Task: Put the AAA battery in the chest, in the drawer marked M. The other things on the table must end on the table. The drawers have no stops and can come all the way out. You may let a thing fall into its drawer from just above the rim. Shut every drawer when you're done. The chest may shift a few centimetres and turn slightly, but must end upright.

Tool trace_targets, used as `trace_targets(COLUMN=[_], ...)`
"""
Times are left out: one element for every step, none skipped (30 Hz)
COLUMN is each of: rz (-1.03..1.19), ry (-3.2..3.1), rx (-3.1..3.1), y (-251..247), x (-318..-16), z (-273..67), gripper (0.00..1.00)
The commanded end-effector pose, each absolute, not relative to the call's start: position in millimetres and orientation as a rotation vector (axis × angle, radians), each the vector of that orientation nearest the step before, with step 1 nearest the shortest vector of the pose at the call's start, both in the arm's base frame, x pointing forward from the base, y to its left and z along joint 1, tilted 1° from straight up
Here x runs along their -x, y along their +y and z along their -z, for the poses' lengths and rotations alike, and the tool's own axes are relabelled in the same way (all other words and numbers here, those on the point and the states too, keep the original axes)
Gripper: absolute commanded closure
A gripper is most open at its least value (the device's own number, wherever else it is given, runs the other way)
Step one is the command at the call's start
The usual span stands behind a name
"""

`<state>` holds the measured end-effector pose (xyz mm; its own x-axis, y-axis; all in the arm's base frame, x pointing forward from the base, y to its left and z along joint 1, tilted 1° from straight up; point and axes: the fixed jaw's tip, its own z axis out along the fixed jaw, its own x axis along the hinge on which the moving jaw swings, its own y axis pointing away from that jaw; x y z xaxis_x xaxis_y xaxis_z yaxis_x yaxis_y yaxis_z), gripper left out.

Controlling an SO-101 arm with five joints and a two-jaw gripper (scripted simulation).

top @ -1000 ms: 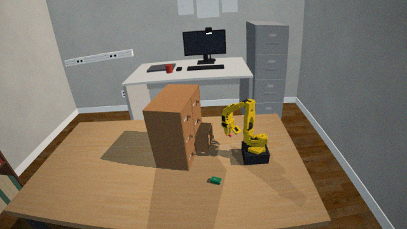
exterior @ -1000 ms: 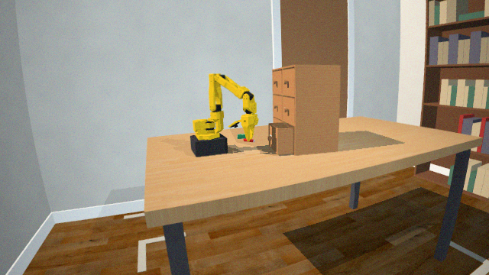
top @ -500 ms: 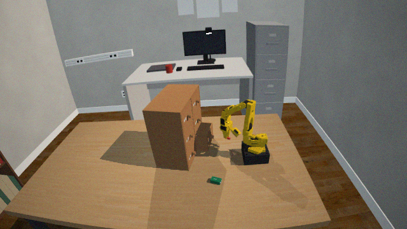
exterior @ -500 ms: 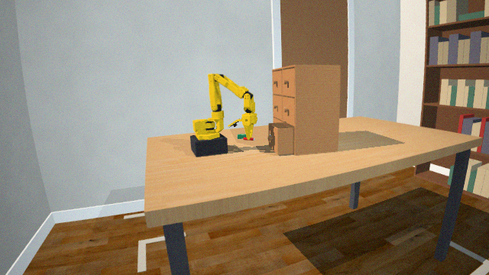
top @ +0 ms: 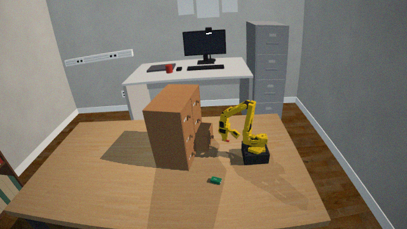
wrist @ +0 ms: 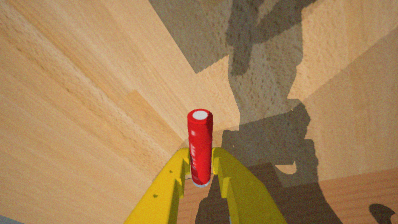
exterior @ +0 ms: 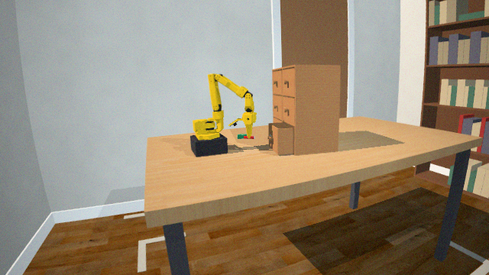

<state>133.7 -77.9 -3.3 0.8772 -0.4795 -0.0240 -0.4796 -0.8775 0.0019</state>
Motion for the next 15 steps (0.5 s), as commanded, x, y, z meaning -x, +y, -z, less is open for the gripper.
trace_targets(rz=[-0.014, -0.014, -0.014, -0.014, -0.014, 0.003, 0.020, 0.036, 0.053, 0.070, 0.087, 0.104, 0.121, 0.138, 0.155], ry=[0.694, 0.694, 0.694, 0.694, 0.694, 0.695, 0.695, 0.695, 0.696, 0.696, 0.696, 0.696, 0.697, 0.697, 0.697], rx=[3.062, 3.062, 3.062, 3.062, 3.062, 3.064, 3.066, 3.068, 3.070, 3.072, 3.074, 3.076, 3.077, 3.079, 3.080], y=[-71, -71, -71, -71, -71, -71, -71, -71, -71, -71, -71, -71, -71, -71, -71], x=[-137, -137, -137, -137, -137, -137, -138, -138, -138, -138, -138, -138, -138, -138, -138], z=[2, 2, 2, 2, 2, 0, -2, -4, -5, -7, -9, -10, -12, -14, -15], gripper=[1.00, 1.00, 1.00, 1.00, 1.00, 1.00, 1.00, 1.00, 1.00, 1.00, 1.00, 1.00, 1.00, 1.00, 1.00])
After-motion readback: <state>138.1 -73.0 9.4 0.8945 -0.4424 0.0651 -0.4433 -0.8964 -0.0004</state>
